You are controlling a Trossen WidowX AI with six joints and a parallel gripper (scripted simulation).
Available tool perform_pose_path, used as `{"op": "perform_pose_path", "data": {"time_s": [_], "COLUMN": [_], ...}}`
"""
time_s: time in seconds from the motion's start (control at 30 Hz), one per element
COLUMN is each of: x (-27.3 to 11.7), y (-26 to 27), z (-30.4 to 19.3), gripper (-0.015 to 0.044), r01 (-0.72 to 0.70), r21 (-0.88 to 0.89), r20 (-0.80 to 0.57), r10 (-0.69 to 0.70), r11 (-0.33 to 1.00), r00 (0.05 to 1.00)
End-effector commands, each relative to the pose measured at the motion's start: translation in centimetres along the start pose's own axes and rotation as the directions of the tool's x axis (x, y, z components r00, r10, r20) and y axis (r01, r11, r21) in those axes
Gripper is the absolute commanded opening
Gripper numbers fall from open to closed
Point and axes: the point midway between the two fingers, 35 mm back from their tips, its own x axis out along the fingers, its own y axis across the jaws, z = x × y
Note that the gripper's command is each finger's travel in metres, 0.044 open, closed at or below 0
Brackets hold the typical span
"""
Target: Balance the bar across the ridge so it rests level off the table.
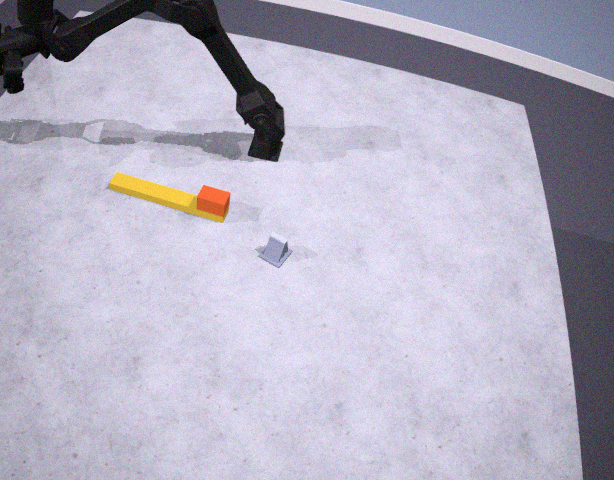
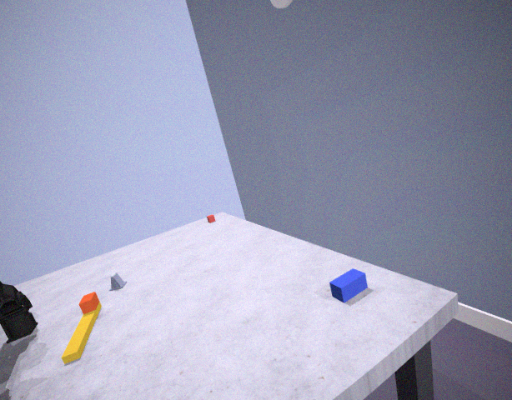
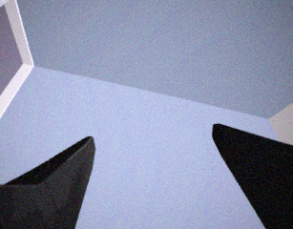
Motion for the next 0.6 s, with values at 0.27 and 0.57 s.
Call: {"op": "perform_pose_path", "data": {"time_s": [0.27, 0.57], "x": [1.1, 1.8], "y": [0.2, 0.6], "z": [2.5, 6.0], "gripper": [0.0315, 0.0315], "r01": [-0.09, -0.197], "r21": [0.31, 0.627], "r20": [0.021, 0.061], "r10": [0.088, 0.205], "r11": [0.946, 0.753], "r00": [0.996, 0.977]}}
